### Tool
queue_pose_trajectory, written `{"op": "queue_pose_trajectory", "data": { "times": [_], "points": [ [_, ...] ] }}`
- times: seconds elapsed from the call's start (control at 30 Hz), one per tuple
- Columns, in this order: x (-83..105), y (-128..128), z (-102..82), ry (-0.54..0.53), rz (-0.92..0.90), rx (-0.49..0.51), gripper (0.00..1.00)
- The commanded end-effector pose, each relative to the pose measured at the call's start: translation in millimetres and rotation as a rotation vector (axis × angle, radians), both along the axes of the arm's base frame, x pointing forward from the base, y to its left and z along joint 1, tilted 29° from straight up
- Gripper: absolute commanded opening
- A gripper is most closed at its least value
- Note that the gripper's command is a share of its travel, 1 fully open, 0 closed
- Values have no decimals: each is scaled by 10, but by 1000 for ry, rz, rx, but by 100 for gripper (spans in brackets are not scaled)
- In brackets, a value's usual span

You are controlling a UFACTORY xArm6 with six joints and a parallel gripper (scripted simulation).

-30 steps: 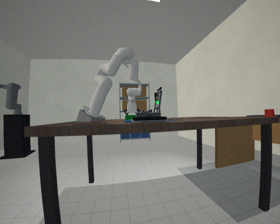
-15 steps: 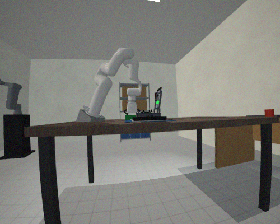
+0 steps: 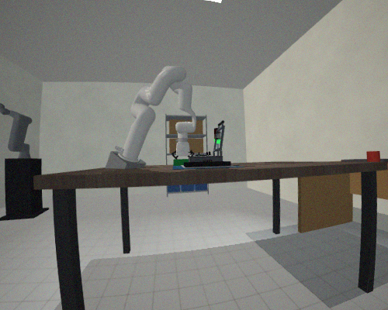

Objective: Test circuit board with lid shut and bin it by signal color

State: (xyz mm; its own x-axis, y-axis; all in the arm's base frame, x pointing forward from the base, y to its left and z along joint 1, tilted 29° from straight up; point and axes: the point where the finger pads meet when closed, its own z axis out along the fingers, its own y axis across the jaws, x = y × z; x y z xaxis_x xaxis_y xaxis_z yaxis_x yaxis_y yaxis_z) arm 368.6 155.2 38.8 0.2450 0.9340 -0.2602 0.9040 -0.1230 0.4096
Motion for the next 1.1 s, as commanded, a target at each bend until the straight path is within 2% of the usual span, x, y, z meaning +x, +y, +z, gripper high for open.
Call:
{"op": "queue_pose_trajectory", "data": {
  "times": [0.0,0.3,0.43,0.6,0.8,0.87,1.07],
  "points": [
    [7,10,10,-2,1,2,100],
    [-1,18,32,-2,1,2,100],
    [-36,51,117,-2,1,2,100],
    [-124,135,337,-2,1,2,100],
    [-286,287,737,-2,1,2,100],
    [-286,287,737,-2,1,2,100],
    [-419,413,1067,-2,1,2,100]
  ]
}}
